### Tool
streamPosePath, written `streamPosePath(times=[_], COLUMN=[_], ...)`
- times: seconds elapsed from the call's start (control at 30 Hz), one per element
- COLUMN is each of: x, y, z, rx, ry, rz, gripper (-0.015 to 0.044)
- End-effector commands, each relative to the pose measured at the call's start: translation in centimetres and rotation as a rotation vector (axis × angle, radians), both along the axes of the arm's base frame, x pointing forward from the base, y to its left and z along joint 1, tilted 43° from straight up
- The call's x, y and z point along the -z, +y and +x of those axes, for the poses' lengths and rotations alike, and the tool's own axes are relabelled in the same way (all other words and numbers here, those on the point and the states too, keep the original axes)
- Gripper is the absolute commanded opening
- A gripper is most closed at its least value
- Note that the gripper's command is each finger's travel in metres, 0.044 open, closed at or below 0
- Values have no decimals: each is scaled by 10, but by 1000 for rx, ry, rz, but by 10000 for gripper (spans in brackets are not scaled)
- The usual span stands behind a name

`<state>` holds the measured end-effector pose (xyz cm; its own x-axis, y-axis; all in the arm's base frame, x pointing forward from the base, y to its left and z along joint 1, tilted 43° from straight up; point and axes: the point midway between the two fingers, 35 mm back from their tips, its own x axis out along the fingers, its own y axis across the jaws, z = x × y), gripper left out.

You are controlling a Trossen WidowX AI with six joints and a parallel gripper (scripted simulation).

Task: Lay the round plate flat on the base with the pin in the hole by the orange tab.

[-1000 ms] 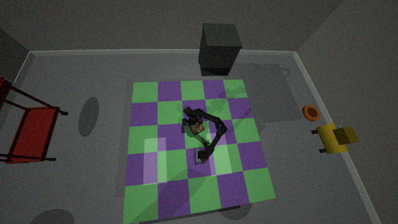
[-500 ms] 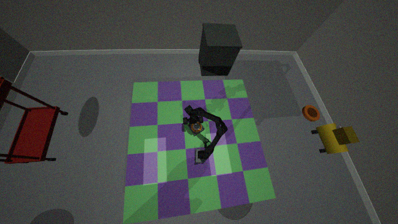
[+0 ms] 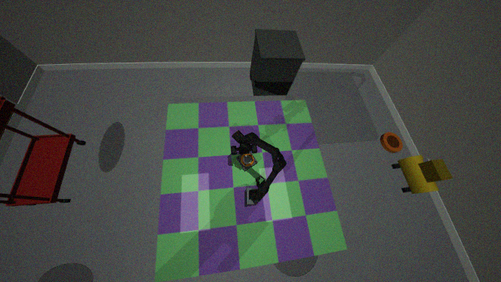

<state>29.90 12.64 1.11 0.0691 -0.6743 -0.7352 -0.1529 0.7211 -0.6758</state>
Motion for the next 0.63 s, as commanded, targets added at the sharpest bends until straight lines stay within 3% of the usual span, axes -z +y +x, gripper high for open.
streamPosePath(times=[0.0, 0.6], x=[1, 1], y=[-2, -2], z=[0, 0], rx=[2, 2], ry=[5, 5], rz=[-3, -3], gripper=[0, 0])
